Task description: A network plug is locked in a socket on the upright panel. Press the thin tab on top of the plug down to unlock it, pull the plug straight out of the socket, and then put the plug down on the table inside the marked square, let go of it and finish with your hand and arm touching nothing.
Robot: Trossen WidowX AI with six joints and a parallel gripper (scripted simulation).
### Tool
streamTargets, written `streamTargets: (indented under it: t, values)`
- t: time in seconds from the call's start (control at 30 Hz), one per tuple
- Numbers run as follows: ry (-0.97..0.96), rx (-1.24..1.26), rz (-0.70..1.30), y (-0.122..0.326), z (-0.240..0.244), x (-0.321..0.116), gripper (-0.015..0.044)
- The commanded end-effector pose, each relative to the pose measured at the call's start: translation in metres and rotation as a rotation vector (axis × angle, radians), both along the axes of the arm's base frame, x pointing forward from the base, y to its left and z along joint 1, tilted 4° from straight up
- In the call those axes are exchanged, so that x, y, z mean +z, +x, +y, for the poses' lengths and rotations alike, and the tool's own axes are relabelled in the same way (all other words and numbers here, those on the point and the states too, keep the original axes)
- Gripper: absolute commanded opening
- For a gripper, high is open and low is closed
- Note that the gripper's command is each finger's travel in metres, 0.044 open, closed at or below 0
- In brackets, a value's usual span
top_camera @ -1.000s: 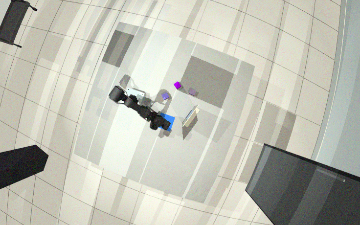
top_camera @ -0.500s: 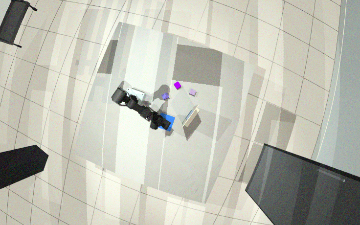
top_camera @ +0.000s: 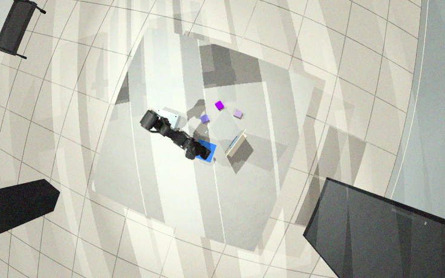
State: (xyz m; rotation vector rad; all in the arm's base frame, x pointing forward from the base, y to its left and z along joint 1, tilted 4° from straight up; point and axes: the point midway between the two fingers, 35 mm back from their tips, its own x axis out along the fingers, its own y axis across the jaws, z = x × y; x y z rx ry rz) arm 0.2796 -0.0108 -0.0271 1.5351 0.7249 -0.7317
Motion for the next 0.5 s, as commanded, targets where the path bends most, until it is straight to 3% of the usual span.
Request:
streamTargets:
  t: [0.0, 0.47]
  values:
    - [-0.001, -0.005, 0.01, -0.0014, -0.0001, -0.003, 0.0]
    - [-0.001, -0.005, 0.01, 0.0004, 0.0024, -0.006, 0.0]
